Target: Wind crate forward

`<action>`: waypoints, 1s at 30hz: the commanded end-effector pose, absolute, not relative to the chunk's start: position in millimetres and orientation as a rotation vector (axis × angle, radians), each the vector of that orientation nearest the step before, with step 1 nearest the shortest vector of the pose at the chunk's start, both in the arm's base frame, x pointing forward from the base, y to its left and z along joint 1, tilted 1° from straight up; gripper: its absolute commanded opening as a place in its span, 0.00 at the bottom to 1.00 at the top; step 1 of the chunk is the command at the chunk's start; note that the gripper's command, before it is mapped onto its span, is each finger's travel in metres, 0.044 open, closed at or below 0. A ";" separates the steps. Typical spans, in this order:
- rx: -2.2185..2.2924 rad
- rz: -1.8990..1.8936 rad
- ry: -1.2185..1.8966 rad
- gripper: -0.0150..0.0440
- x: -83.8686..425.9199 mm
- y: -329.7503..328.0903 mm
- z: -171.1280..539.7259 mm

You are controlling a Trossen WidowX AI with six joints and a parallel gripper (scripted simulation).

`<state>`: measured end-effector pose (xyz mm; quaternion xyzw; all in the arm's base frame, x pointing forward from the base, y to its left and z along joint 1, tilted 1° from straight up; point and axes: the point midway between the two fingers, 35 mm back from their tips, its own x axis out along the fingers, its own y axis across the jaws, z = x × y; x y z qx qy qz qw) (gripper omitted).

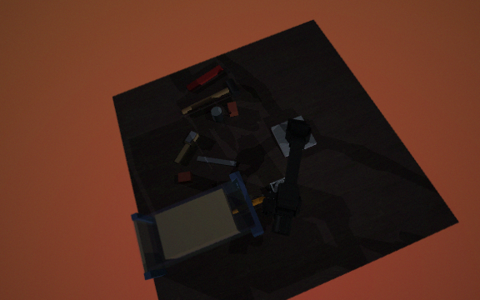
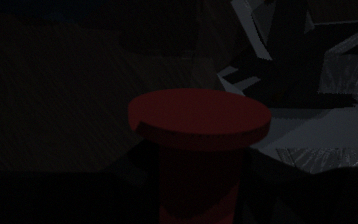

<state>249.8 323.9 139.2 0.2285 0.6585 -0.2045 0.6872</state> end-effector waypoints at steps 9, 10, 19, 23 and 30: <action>0.486 -0.435 1.522 0.25 212.7 339.4 137.2; 0.486 -0.435 1.522 0.25 210.9 339.8 137.2; 0.486 -0.435 1.523 0.25 197.5 341.2 137.0; 0.486 -0.435 1.523 0.25 191.4 341.3 136.9; 0.485 -0.436 1.524 0.25 180.3 340.5 136.7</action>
